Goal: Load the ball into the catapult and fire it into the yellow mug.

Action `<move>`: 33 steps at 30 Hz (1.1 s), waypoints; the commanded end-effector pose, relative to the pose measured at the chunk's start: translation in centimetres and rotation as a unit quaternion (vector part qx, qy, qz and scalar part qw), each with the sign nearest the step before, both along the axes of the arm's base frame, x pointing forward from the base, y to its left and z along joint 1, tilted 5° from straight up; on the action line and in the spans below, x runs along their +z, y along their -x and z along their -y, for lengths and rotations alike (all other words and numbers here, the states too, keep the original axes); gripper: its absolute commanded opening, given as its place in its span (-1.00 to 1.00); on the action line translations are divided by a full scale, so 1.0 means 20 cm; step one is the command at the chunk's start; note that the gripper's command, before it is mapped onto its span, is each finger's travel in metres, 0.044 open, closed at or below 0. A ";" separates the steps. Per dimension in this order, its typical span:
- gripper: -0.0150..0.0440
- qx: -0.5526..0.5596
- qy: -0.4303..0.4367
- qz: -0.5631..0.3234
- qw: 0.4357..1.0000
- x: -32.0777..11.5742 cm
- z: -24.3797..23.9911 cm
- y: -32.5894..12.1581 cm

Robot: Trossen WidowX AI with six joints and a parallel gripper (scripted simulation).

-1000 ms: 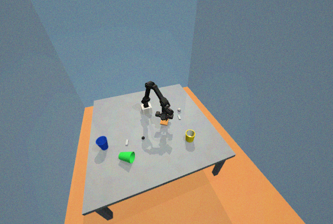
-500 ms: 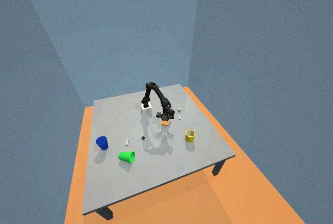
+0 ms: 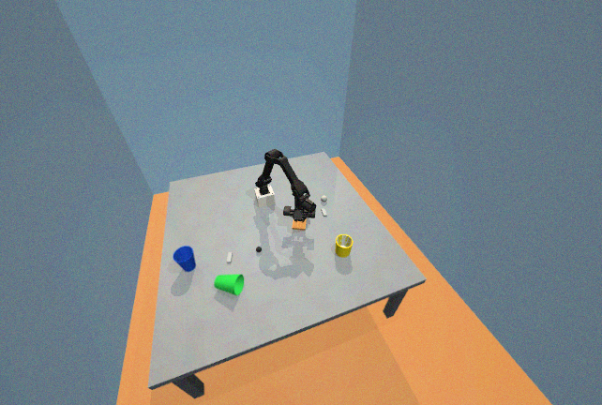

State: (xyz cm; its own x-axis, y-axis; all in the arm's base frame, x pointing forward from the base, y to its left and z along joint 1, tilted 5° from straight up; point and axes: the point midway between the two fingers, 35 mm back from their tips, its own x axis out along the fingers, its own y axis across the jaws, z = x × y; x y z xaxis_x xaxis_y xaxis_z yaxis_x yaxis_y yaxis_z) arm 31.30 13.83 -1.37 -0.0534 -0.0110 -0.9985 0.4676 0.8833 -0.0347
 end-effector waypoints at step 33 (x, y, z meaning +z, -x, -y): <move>1.00 0.000 0.000 0.000 1.000 0.03 -0.01 -0.01</move>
State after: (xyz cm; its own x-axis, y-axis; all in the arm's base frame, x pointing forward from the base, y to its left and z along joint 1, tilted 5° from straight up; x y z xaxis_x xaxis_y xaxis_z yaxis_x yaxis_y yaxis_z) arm 31.05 13.74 -2.62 -0.0638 -0.0162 -0.9978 0.4665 0.8834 -0.0442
